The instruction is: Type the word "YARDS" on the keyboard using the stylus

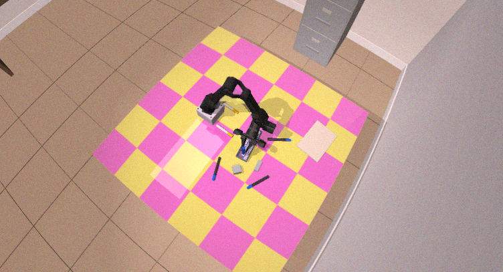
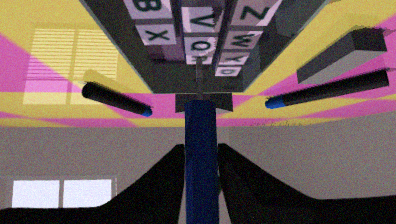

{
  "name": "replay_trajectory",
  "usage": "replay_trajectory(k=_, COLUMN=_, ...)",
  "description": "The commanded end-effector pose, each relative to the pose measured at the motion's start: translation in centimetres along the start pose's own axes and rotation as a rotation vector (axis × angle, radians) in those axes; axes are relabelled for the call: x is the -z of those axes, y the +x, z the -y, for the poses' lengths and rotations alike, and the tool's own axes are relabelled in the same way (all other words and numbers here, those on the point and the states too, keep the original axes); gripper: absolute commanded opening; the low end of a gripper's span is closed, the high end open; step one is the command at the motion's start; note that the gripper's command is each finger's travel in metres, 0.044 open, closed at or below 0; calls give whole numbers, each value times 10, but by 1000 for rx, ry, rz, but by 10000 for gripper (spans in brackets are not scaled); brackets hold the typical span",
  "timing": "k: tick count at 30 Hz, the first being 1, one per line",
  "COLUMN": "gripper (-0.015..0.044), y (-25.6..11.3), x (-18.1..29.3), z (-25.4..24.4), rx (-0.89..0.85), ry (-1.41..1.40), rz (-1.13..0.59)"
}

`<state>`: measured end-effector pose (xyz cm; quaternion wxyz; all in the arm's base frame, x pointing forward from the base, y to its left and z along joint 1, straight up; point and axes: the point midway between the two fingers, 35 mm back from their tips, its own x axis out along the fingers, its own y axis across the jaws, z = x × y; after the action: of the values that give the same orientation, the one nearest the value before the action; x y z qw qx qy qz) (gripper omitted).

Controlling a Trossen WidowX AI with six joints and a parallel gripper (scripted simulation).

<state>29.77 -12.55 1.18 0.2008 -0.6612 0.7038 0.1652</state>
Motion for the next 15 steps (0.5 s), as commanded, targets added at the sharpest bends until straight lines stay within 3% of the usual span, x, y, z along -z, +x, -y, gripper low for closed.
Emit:
replay_trajectory(k=1, gripper=81, y=1, x=-1, z=-1, rx=-2, ry=-7, rz=-3)
replay_trajectory(k=15, gripper=81, y=-11, x=19, z=0, rx=-1, ry=-7, rz=-3)
